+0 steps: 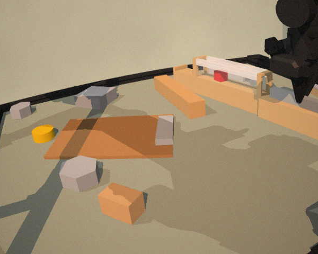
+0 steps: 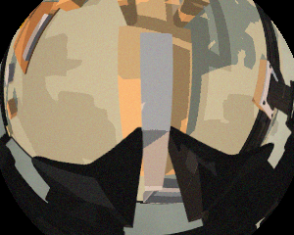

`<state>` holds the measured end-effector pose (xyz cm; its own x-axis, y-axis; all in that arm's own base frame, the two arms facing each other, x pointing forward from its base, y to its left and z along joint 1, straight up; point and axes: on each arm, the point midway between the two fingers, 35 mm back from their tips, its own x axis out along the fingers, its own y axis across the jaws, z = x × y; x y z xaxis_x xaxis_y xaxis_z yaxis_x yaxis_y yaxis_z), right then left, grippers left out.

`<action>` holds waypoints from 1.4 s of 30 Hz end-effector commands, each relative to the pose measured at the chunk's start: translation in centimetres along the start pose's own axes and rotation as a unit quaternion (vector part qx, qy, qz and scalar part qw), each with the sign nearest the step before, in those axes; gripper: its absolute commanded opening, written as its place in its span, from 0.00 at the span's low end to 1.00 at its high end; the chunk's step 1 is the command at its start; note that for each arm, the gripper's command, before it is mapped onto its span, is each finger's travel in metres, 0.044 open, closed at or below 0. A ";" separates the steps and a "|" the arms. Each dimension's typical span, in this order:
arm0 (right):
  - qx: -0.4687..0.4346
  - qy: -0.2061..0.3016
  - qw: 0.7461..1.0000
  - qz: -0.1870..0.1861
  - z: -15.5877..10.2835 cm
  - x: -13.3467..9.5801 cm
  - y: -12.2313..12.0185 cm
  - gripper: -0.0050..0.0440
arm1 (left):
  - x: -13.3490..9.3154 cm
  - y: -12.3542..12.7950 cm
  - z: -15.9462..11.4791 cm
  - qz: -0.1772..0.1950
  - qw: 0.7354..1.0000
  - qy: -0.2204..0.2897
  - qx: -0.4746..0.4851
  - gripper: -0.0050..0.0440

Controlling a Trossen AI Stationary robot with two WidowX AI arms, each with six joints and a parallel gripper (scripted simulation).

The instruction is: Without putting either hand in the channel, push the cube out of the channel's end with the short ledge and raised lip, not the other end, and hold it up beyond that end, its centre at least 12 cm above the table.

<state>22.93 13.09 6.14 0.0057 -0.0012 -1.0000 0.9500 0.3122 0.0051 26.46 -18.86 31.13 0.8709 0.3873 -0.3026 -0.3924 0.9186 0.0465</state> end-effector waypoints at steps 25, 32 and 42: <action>0.002 0.001 1.000 -0.003 3.0 0.2 -0.1 0.18 | 0.0 0.0 0.0 0.000 1.000 -0.001 -0.001 0.92; 0.002 0.001 1.000 -0.003 3.8 0.2 -0.1 0.18 | 0.0 0.0 0.0 0.000 1.000 -0.001 -0.001 0.92; 0.002 0.001 1.000 -0.003 5.2 0.2 -0.1 0.18 | 0.0 0.0 0.0 0.000 1.000 -0.001 -0.001 0.92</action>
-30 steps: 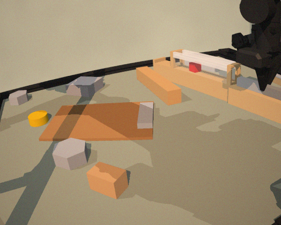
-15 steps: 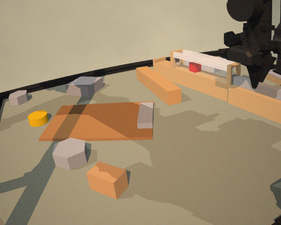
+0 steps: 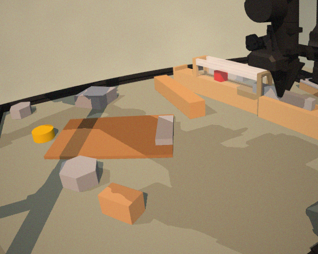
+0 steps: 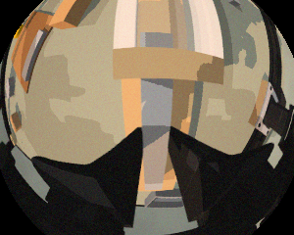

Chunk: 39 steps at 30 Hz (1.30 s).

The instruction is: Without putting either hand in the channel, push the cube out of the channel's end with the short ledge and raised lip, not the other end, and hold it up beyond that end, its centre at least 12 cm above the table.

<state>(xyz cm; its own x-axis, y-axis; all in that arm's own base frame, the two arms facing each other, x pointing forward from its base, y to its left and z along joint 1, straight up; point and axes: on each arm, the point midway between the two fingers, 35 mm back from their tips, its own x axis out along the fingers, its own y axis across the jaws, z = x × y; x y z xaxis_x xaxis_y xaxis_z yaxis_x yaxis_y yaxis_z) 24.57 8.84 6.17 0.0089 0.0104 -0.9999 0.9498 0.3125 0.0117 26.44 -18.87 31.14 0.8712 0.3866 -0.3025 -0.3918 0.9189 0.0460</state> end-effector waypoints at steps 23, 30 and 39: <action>0.001 0.000 1.000 0.000 0.2 0.0 0.0 0.51 | 0.0 0.0 0.0 0.000 1.000 -0.001 -0.001 0.92; 0.001 0.000 1.000 0.000 0.2 0.0 0.0 0.51 | 0.0 0.0 0.0 0.000 1.000 -0.001 -0.001 0.92; 0.001 -0.002 1.000 -0.004 0.2 -5.1 0.2 0.51 | 0.0 0.0 0.0 0.000 1.000 -0.001 -0.001 0.92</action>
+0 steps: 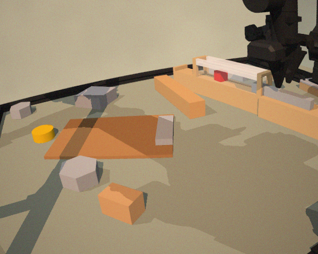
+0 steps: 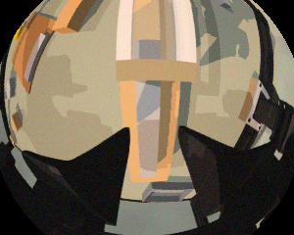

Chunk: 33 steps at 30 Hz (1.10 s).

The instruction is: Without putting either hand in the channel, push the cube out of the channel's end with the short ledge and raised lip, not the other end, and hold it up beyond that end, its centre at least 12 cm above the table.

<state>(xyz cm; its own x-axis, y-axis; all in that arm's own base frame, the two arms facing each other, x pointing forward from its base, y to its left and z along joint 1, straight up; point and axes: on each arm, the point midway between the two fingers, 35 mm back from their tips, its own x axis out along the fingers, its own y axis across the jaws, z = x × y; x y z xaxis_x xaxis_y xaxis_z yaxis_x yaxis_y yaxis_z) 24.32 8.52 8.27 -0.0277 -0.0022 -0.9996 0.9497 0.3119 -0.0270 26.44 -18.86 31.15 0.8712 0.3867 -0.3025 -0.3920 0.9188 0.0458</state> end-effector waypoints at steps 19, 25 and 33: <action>0.000 -0.001 1.000 0.010 -1.7 -4.1 0.3 0.31 | 0.0 0.0 0.0 0.000 1.000 -0.001 -0.001 0.92; 0.001 -0.002 1.000 0.012 -5.5 -0.9 0.6 0.10 | 0.0 0.0 0.0 0.000 1.000 -0.001 -0.001 0.92; 0.001 -0.003 1.000 0.013 -8.8 1.9 0.1 0.10 | 0.0 0.0 0.0 0.000 1.000 -0.001 -0.001 0.92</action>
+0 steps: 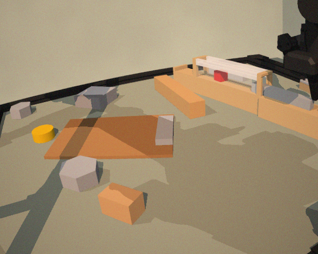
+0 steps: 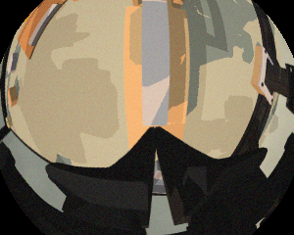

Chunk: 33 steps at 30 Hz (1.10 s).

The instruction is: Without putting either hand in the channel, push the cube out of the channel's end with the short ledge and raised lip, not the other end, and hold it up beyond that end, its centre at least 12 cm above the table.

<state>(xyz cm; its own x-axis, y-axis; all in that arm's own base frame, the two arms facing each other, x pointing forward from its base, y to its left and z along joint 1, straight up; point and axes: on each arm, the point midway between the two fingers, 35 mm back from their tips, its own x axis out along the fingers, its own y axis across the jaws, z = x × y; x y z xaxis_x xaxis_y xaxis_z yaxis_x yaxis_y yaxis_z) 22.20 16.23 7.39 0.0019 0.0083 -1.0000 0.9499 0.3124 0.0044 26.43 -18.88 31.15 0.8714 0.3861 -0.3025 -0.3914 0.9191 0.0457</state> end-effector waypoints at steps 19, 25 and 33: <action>0.002 -0.004 1.000 -0.002 0.9 1.1 -0.4 0.10 | 0.0 0.0 0.0 0.001 1.000 -0.001 -0.001 0.92; 0.002 -0.004 1.000 -0.002 1.8 1.1 -0.4 0.10 | 0.0 0.0 0.0 0.001 1.000 -0.001 -0.001 0.92; 0.002 -0.004 1.000 -0.002 2.7 1.1 -0.4 0.10 | 0.0 0.0 0.0 0.001 1.000 -0.001 -0.001 0.92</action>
<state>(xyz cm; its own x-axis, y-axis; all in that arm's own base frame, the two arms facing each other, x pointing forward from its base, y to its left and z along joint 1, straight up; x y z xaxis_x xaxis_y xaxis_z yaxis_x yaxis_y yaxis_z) 22.69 14.04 6.34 -0.0020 0.0044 -1.0000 0.9508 0.3099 -0.0005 26.47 -18.82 31.15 0.8706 0.3881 -0.3025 -0.3934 0.9182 0.0457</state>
